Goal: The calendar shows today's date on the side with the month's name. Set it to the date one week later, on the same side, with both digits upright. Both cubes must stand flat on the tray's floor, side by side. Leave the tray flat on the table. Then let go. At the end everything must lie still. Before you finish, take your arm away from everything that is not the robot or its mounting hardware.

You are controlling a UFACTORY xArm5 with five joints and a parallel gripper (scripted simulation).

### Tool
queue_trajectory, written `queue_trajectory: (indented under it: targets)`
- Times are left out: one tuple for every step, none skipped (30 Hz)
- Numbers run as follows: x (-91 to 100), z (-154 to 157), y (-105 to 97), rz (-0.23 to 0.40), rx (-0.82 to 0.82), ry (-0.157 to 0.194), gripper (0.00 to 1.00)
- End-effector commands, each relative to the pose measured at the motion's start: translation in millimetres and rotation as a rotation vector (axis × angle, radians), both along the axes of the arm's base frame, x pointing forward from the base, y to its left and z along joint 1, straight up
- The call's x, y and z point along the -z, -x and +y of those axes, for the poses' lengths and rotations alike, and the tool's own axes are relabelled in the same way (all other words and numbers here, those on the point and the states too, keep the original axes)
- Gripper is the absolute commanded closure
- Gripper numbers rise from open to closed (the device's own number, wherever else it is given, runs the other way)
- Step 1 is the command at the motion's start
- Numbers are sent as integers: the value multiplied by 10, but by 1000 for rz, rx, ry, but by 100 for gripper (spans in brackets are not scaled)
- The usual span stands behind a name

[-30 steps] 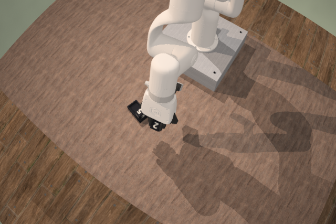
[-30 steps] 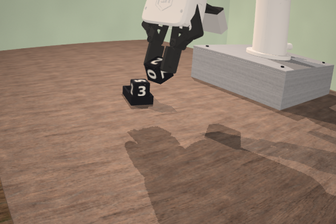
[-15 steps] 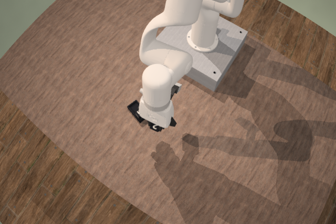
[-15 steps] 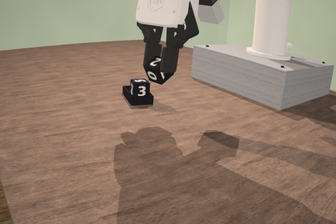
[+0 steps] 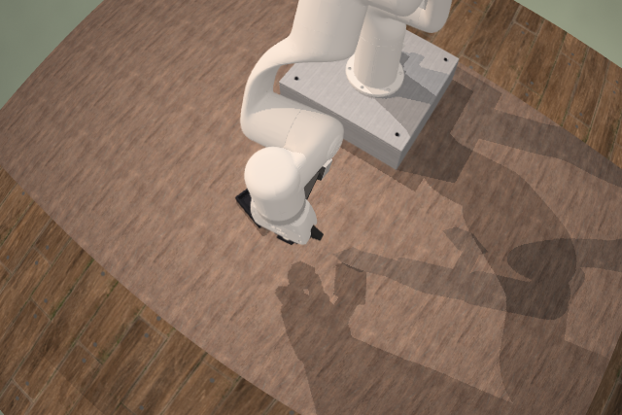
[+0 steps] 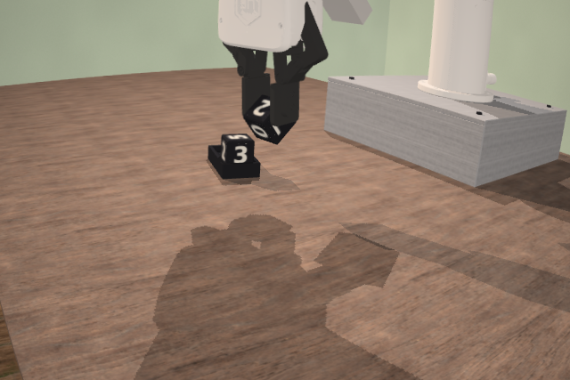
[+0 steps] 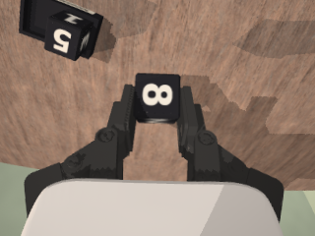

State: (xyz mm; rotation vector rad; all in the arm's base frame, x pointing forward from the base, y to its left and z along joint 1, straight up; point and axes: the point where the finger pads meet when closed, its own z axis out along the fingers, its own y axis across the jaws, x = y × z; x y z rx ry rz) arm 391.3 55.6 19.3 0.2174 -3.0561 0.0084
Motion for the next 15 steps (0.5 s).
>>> queue_trajectory:
  targets:
    - [-12,2,-37,88,0,12,71]
    - [-12,2,-38,89,0,13,71]
    - [-12,2,-38,91,0,13,71]
    - [-10,2,-40,99,0,14,71]
    - [-8,2,-45,116,0,16,71]
    - [-6,3,-50,141,0,20,71]
    - [-6,3,-50,141,0,20,71]
    - [-6,3,-50,141,0,20,71]
    - [-5,3,-55,167,0,23,71]
    - [-4,3,-59,192,0,27,71]
    - [-5,3,-61,209,0,29,71]
    - [-6,3,-62,217,0,30,71]
    - [-6,3,-63,219,0,31,71]
    - [-5,4,-63,221,0,31,71]
    - [-4,4,-66,232,0,33,71]
